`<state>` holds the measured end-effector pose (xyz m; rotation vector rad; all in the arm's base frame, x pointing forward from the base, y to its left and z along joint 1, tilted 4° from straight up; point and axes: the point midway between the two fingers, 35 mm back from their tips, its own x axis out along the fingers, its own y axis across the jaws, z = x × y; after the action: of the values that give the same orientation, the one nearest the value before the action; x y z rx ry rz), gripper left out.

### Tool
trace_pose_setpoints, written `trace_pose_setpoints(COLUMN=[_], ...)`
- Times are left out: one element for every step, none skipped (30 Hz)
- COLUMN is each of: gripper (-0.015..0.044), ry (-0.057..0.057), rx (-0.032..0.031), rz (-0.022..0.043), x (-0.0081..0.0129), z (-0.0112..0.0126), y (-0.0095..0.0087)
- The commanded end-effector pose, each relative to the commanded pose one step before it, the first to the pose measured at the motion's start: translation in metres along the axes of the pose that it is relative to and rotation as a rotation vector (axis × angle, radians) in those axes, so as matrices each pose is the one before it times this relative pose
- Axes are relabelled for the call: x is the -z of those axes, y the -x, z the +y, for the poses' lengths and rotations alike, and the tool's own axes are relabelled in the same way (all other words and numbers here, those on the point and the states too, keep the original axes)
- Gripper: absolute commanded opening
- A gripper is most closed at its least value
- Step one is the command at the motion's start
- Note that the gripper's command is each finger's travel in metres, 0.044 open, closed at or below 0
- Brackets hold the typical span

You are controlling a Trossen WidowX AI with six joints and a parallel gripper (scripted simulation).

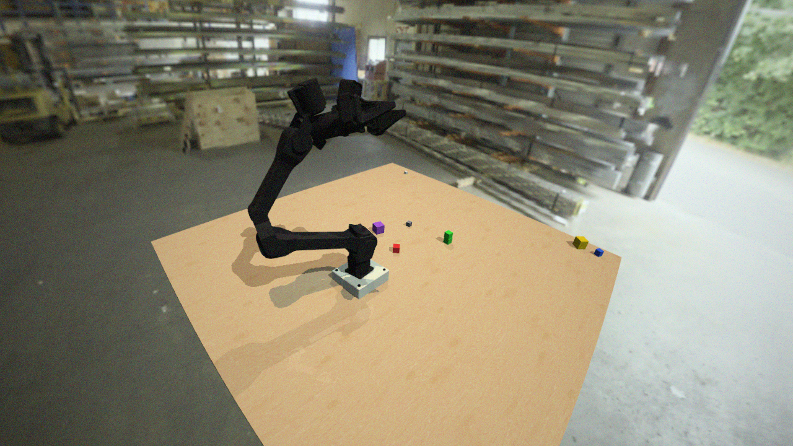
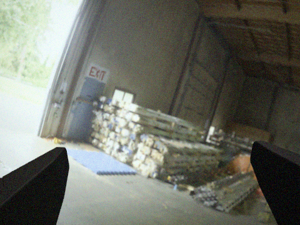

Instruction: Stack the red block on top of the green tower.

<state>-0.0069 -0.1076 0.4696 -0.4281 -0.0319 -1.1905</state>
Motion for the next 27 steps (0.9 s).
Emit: trace_pose_setpoints(gripper=[0.0426, 0.044, 0.044, 0.044, 0.044, 0.044, 0.044, 0.044, 0.044, 0.044, 0.044, 0.044, 0.044, 0.044, 0.044, 0.044, 0.044, 0.044, 0.044, 0.044, 0.044, 0.044, 0.044, 0.044, 0.044, 0.044, 0.044], ry=[0.0024, 0.0071, 0.0118, 0.0163, 0.0207, 0.0247, 0.0266, 0.0261, 0.0248, 0.0206, 0.0231, 0.0261, 0.0257, 0.0254, 0.025, 0.0247, 0.0243, 0.0239, 0.0236, 0.0232, 0.0228, 0.0224, 0.022, 0.0216, 0.0212, 0.0207, 0.0203], rx=[-0.00297, -0.00893, -0.01492, -0.02098, -0.02713, -0.03334, -0.037, -0.03742, -0.03672, -0.03143, -0.03582, -0.04122, -0.04139, -0.04155, -0.0417, -0.04184, -0.04197, -0.04209, -0.0422, -0.0423, -0.04234, -0.04247, -0.04254, -0.0426, -0.04265, -0.04269, -0.04273], rz=[0.00119, 0.0036, 0.00606, 0.00861, 0.01128, 0.01407, 0.01589, 0.01634, 0.0163, 0.01414, 0.01416, 0.01632, 0.01643, 0.01654, 0.01666, 0.01679, 0.01693, 0.01707, 0.01722, 0.01739, 0.01754, 0.01773, 0.01792, 0.01811, 0.01831, 0.01852, 0.01874], x=[0.00017, 0.00051, 0.00088, 0.00126, 0.00168, 0.00212, 0.0024, 0.00245, 0.00243, 0.00208, 0.00163, 0.00185, 0.0018, 0.00175, 0.00171, 0.00167, 0.00164, 0.0016, 0.00158, 0.00155, 0.00153, 0.00151, 0.0015, 0.00149, 0.00148, 0.00148, 0.00148], z=[0.00107, 0.0032, 0.00533, 0.00742, 0.00948, 0.01146, 0.01248, 0.01235, 0.01187, 0.00996, 0.01035, 0.01176, 0.01164, 0.01151, 0.01138, 0.01125, 0.01112, 0.01098, 0.01085, 0.01071, 0.01056, 0.01043, 0.01029, 0.01015, 0.01, 0.00986, 0.00971], y=[-0.00059, -0.00177, -0.00295, -0.00413, -0.00532, -0.00651, -0.00723, -0.00732, -0.00721, -0.00621, -0.00638, -0.0073, -0.00731, -0.00732, -0.00733, -0.00734, -0.00735, -0.00735, -0.00736, -0.00736, -0.00735, -0.00735, -0.00735, -0.00734, -0.00733, -0.00732, -0.0073])
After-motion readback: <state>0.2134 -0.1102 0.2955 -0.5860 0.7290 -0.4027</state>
